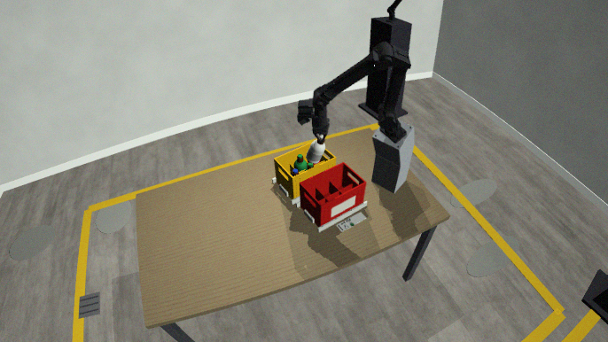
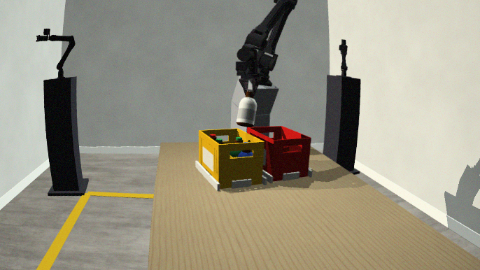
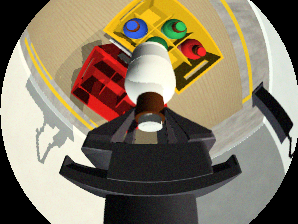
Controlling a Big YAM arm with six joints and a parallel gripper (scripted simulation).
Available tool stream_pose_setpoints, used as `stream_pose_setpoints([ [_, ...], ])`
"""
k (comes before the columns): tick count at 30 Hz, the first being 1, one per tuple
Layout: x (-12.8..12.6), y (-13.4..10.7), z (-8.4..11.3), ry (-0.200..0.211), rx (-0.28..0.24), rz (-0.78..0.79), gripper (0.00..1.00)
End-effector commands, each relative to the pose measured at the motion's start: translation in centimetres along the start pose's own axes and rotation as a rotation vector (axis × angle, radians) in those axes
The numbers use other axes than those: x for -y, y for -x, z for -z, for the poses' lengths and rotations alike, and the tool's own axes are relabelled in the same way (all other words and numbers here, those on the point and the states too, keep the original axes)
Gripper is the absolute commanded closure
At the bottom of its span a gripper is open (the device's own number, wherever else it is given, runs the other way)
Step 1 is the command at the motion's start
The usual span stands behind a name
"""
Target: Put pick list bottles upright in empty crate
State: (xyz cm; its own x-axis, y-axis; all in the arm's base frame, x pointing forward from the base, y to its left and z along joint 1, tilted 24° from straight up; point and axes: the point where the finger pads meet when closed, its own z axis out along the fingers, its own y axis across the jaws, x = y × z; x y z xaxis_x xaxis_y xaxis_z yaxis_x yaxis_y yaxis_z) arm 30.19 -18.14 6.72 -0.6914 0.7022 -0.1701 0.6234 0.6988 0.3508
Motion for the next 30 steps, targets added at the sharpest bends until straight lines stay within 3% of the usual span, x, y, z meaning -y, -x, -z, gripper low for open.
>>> stream_pose_setpoints([
  [1,-1.0,0.1,1.4,0.002,0.046,0.018,1.00],
  [10,-1.1,-0.9,1.4,0.003,0.061,0.022,1.00],
  [11,-1.7,0.9,2.7,0.006,0.098,0.033,1.00],
  [13,-1.2,-1.6,1.3,0.003,0.056,0.021,1.00],
  [16,-1.2,-2.6,1.3,0.002,0.042,0.016,1.00],
  [27,-1.4,-4.3,1.2,0.002,0.045,0.017,1.00],
  [28,-1.9,-2.6,2.3,0.006,0.083,0.026,1.00],
  [30,-1.4,-4.8,1.2,0.002,0.046,0.017,1.00],
])
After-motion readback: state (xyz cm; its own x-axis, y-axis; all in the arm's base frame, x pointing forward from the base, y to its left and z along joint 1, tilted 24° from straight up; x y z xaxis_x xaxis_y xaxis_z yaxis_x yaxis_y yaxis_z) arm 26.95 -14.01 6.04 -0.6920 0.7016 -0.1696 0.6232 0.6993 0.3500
